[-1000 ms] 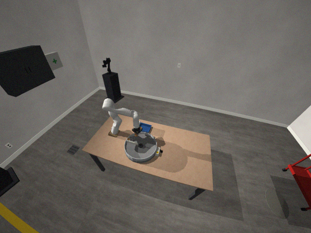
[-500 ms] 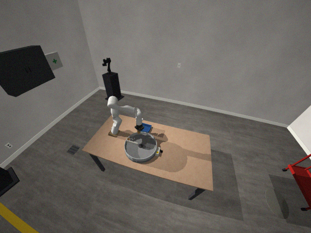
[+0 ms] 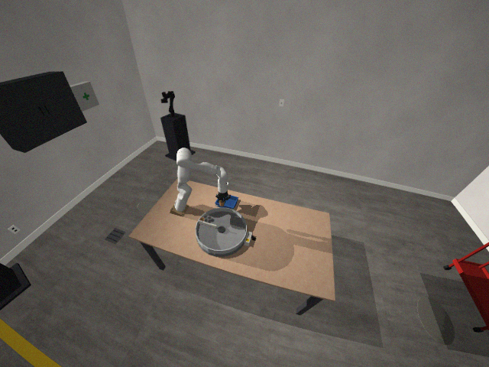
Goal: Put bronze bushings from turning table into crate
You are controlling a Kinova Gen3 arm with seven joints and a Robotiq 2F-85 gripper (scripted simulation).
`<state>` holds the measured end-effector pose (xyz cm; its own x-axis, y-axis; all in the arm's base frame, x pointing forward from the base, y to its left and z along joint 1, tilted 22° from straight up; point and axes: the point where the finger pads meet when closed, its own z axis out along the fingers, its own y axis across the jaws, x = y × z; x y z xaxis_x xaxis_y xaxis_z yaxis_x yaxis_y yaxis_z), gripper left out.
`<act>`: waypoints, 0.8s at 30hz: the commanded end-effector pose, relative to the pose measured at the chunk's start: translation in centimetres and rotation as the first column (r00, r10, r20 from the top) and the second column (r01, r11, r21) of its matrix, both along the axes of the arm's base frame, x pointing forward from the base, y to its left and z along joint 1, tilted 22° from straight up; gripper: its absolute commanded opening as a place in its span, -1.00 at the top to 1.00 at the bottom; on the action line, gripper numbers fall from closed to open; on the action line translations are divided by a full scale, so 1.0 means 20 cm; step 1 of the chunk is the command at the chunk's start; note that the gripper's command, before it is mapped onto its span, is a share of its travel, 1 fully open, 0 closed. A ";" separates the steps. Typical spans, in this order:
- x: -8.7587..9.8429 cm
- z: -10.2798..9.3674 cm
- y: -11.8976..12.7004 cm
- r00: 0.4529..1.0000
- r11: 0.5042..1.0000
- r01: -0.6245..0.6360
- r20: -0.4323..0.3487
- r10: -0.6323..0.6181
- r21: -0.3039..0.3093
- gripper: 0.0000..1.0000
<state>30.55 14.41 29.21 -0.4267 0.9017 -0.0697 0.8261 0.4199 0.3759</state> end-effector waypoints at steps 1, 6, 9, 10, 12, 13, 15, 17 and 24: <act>0.00 -0.01 0.01 1.000 1.000 -0.005 0.000 0.005 -0.020 1.00; 0.00 -0.01 0.01 1.000 1.000 -0.005 0.000 0.005 -0.020 1.00; 0.00 -0.01 0.07 1.000 1.000 -0.004 0.000 0.004 -0.018 1.00; 0.00 0.00 0.12 1.000 1.000 -0.004 0.000 0.004 -0.018 1.00; 0.00 0.01 0.24 1.000 1.000 -0.004 0.000 0.004 -0.017 1.00; 0.00 0.02 0.29 1.000 1.000 -0.004 0.000 0.004 -0.017 1.00; 0.00 0.02 0.29 1.000 1.000 -0.004 0.000 0.004 -0.017 1.00; 0.00 0.02 0.29 1.000 1.000 -0.004 0.000 0.004 -0.017 1.00; 0.00 0.02 0.29 1.000 1.000 -0.004 0.000 0.004 -0.017 1.00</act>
